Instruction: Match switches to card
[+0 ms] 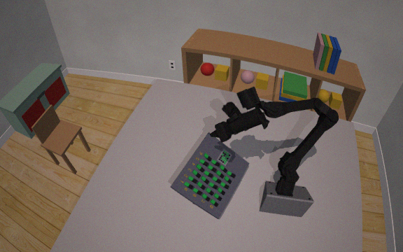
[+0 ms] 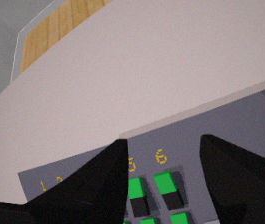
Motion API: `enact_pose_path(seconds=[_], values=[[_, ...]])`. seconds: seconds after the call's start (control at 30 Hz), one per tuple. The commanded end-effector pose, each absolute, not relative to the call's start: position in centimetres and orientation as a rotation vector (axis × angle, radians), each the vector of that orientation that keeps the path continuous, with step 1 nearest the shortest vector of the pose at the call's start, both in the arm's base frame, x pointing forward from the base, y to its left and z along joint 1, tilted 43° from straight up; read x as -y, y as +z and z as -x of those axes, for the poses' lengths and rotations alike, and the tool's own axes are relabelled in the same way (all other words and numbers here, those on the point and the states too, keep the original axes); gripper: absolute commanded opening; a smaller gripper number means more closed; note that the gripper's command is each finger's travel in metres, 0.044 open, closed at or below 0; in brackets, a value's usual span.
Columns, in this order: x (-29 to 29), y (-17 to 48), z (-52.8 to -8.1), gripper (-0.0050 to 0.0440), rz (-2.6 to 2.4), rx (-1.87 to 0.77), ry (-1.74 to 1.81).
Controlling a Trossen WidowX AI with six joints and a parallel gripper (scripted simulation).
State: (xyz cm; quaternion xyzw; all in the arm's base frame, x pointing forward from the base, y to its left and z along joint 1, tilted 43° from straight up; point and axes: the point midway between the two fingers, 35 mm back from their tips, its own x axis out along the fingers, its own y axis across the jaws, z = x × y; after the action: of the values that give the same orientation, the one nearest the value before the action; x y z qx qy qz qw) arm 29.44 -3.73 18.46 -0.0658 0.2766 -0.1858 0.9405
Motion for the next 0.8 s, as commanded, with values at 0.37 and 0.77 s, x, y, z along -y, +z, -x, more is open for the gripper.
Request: enact_pose_path(seconds=[0.37, 0.77], values=[[7.3, 13.7, -22.5, 0.0, 0.528, -0.98, -0.646], [9.6, 11.4, -22.7, 0.0, 0.528, -0.98, -0.646]])
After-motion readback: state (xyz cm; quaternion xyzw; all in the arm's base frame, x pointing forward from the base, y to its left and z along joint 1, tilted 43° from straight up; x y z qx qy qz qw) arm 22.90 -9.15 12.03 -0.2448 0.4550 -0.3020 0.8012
